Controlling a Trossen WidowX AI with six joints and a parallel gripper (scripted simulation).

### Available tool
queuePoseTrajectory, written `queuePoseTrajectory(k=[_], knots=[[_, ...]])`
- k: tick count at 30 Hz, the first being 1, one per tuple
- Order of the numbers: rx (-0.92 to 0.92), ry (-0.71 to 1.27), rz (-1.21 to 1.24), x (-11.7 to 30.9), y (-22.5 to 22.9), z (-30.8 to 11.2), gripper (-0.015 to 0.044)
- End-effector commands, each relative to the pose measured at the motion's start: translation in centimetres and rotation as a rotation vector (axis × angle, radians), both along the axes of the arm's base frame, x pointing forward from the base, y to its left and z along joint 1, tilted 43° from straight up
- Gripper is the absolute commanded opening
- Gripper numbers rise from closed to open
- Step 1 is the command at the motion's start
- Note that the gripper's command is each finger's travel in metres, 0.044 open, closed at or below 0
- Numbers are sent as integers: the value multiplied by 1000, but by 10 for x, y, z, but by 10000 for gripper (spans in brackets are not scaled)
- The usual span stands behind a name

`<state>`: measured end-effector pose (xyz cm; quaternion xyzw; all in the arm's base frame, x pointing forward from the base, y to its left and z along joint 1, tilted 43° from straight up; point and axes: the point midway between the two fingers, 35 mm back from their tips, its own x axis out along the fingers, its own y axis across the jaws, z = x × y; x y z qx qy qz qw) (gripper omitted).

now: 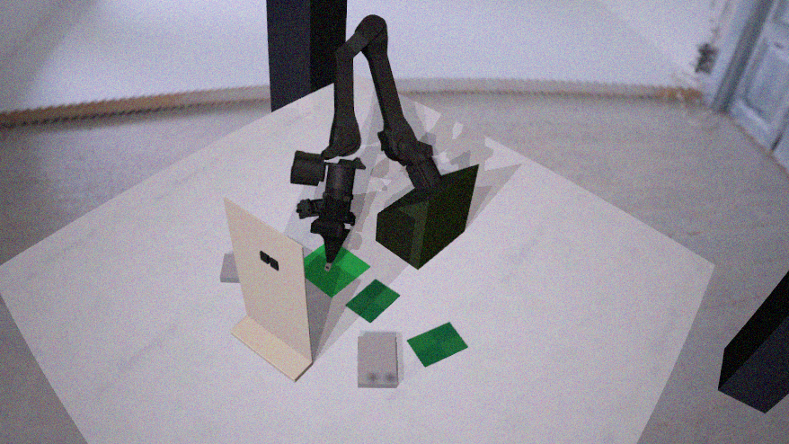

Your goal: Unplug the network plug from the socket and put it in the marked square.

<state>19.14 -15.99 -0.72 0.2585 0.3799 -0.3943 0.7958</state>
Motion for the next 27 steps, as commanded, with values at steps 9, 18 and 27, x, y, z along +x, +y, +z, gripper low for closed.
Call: queuePoseTrajectory(k=[9, 18, 27], knots=[[0, 1, 0, 0, -1, -1, 0], [0, 1, 0, 0, -1, -1, 156], [0, 1, 0, -1, 0, 2, 156]])
